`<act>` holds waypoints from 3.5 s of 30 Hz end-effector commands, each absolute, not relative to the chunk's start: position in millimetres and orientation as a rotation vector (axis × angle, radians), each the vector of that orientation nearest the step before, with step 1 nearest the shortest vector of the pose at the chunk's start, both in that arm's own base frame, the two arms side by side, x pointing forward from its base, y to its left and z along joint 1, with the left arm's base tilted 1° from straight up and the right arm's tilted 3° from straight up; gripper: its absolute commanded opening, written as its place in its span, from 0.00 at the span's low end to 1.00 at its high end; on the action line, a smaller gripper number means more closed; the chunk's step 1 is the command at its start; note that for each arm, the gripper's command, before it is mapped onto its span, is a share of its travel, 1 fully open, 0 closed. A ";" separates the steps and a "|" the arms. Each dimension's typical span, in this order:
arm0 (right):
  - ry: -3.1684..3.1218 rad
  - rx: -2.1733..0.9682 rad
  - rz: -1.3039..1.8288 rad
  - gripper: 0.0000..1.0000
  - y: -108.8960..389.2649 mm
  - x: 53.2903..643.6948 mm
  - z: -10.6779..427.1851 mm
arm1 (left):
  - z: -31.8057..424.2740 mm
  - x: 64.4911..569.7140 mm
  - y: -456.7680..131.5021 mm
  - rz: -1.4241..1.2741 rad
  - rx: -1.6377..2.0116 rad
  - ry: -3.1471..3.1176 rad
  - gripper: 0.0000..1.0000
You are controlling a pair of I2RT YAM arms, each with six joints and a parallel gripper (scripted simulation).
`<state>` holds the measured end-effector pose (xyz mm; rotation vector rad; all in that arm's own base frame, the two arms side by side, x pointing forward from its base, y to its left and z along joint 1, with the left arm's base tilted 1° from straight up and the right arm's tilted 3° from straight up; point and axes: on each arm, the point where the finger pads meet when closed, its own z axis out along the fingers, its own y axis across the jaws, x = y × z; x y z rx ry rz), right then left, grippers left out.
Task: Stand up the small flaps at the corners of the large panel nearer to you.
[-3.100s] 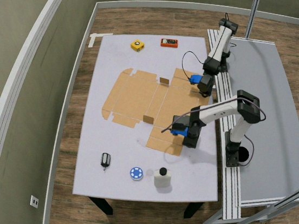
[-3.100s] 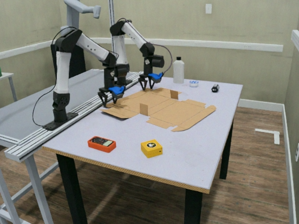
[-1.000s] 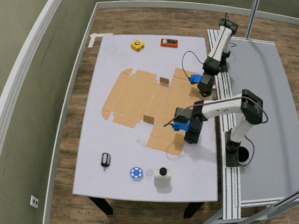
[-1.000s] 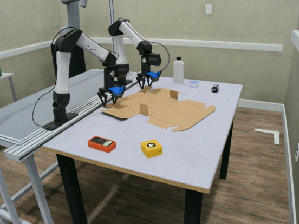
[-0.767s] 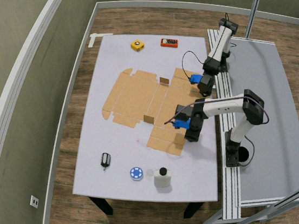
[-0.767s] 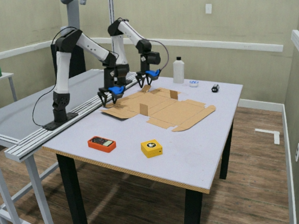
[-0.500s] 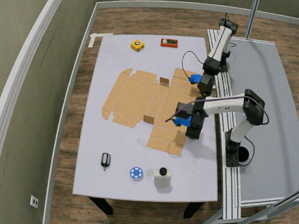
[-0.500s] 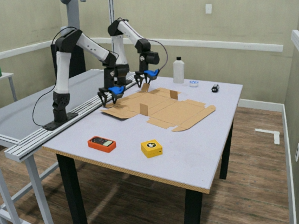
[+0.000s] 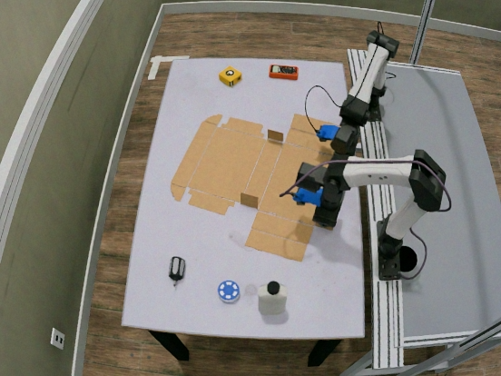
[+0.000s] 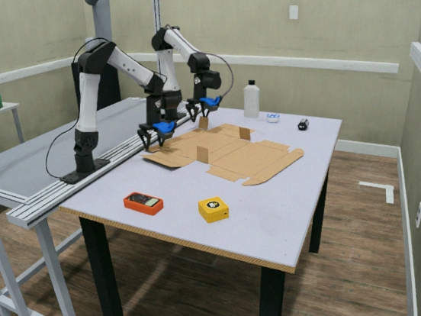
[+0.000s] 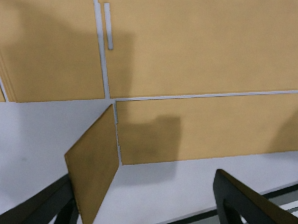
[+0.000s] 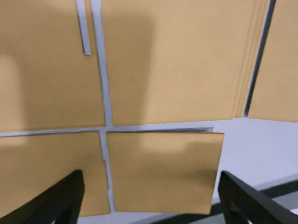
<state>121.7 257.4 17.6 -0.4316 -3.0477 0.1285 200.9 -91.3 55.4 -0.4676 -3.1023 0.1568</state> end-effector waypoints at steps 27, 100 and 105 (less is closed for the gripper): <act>-3.050 -0.449 0.156 0.76 255.6 123.5 9.8 | 53.4 193.9 -117.4 0.159 -0.436 -3.109 0.57; -3.050 -0.449 0.156 0.76 255.6 123.5 9.8 | 74.7 205.3 -100.5 0.189 -0.466 -3.138 0.49; -3.050 -0.449 0.156 0.76 255.6 123.5 9.8 | 75.3 206.8 -97.2 0.161 -0.456 -3.146 0.57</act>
